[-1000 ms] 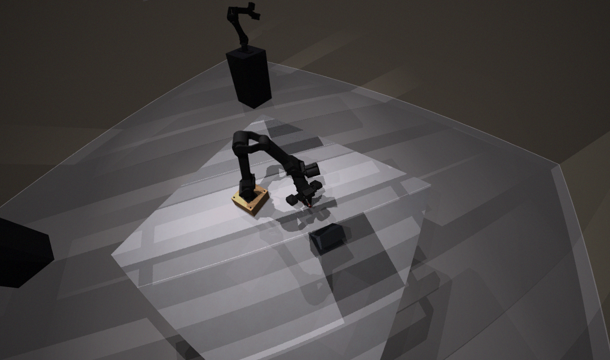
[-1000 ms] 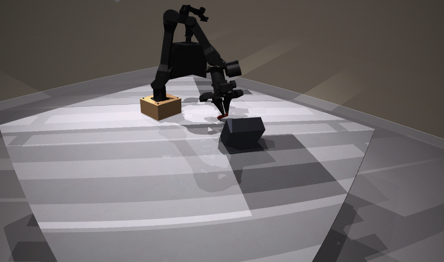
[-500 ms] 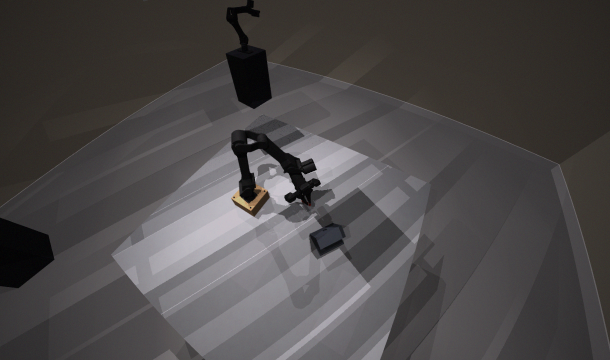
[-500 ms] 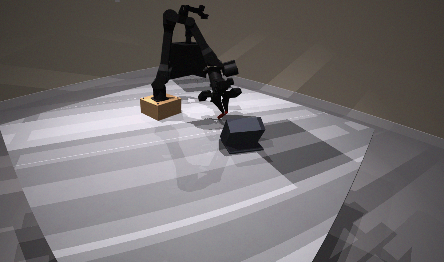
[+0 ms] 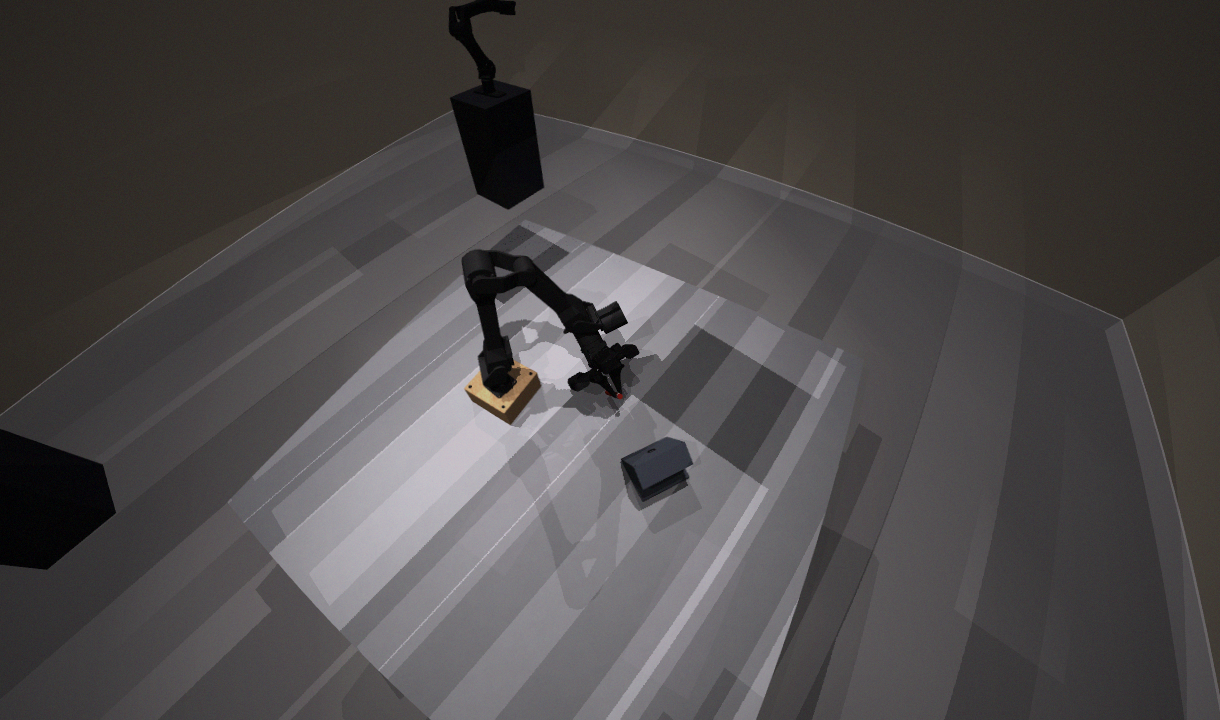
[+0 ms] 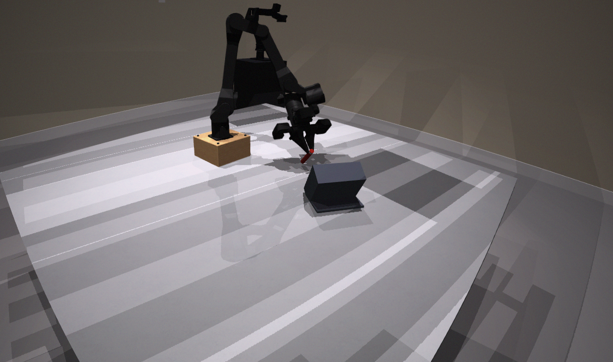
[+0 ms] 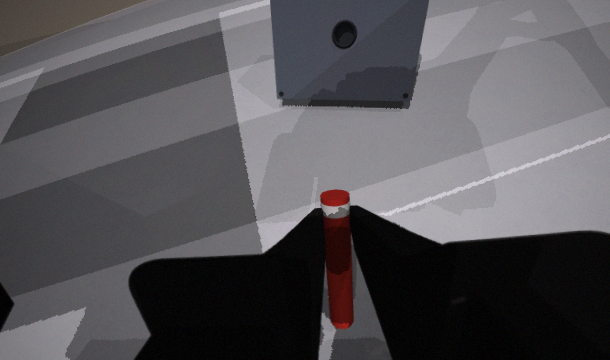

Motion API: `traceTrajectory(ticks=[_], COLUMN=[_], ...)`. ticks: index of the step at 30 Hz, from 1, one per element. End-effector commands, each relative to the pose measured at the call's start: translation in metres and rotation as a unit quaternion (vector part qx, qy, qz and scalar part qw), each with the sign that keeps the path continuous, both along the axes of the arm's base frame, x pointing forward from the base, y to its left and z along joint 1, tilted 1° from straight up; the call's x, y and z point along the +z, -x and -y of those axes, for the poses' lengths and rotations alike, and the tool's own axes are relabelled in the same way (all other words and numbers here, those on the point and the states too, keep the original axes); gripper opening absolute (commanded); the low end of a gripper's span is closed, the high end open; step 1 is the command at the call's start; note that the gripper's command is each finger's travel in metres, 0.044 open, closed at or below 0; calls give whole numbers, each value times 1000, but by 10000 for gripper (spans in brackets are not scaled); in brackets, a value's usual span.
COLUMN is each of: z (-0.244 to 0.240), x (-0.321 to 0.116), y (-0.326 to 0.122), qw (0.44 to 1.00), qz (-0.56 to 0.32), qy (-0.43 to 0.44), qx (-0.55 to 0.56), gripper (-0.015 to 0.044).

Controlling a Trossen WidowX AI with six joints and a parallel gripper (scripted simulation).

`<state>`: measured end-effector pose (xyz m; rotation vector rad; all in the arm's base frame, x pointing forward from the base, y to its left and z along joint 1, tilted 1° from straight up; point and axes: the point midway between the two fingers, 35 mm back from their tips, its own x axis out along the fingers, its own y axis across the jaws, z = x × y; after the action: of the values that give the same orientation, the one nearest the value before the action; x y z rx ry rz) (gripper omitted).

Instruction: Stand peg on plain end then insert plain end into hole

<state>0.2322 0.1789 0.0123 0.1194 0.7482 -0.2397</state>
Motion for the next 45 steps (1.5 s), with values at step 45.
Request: traceTrajectory(ticks=[45], z=[-6], x=[-1], y=[33], qw=[979], qz=[196], qy=[56], qx=[-6], gripper=[51])
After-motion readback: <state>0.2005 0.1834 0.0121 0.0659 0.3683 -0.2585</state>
